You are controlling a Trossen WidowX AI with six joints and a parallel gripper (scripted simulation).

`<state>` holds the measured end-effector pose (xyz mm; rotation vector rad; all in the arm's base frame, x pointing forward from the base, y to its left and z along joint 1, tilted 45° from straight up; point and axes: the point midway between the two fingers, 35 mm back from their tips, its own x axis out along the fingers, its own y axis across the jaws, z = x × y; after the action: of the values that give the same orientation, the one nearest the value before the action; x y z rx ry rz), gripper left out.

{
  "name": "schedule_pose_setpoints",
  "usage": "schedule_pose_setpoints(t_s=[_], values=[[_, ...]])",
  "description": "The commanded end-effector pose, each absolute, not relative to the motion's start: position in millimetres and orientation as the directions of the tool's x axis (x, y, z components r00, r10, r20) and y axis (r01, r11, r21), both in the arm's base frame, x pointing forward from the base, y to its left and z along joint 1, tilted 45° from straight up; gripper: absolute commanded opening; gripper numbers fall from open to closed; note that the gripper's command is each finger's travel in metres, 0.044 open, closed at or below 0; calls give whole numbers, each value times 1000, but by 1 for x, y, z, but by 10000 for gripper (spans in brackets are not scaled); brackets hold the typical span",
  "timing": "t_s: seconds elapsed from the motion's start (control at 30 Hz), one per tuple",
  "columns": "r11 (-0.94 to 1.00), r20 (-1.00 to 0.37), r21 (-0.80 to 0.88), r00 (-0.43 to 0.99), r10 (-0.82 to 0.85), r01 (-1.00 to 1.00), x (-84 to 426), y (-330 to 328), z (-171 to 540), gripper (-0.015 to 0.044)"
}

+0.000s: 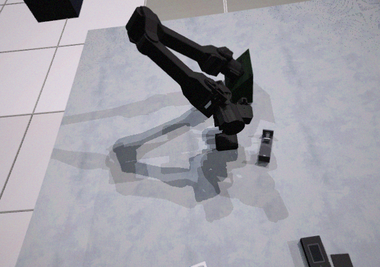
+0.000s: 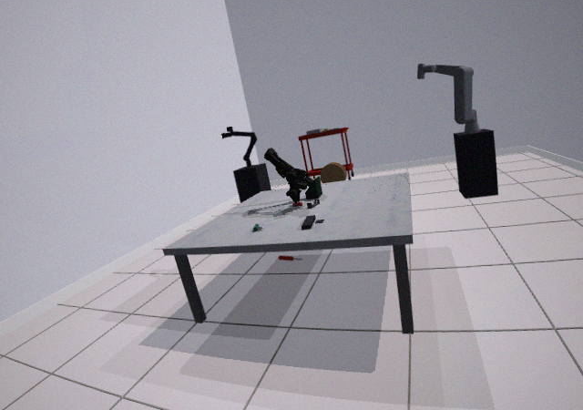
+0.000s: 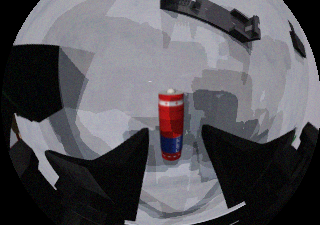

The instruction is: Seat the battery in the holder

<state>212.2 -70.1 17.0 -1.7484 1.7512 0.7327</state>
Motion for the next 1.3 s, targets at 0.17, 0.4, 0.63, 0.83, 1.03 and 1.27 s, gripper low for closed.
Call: schedule_pose_setpoints(t_s=[0.17,0.4,0.63,0.83,1.03,1.27], values=[[3,-710,5,-6,-705,-1000,209,-81,7,229],[3,-709,5,-6,-705,-1000,209,-83,6,124],[3,-709,5,-6,-705,-1000,209,-83,6,67],[3,-712,5,-6,-702,-1000,211,-65,22,67],[3,-711,6,-6,-703,-1000,210,-47,41,67],[163,-714,-154,-4,-700,-975,219,-36,36,67]])
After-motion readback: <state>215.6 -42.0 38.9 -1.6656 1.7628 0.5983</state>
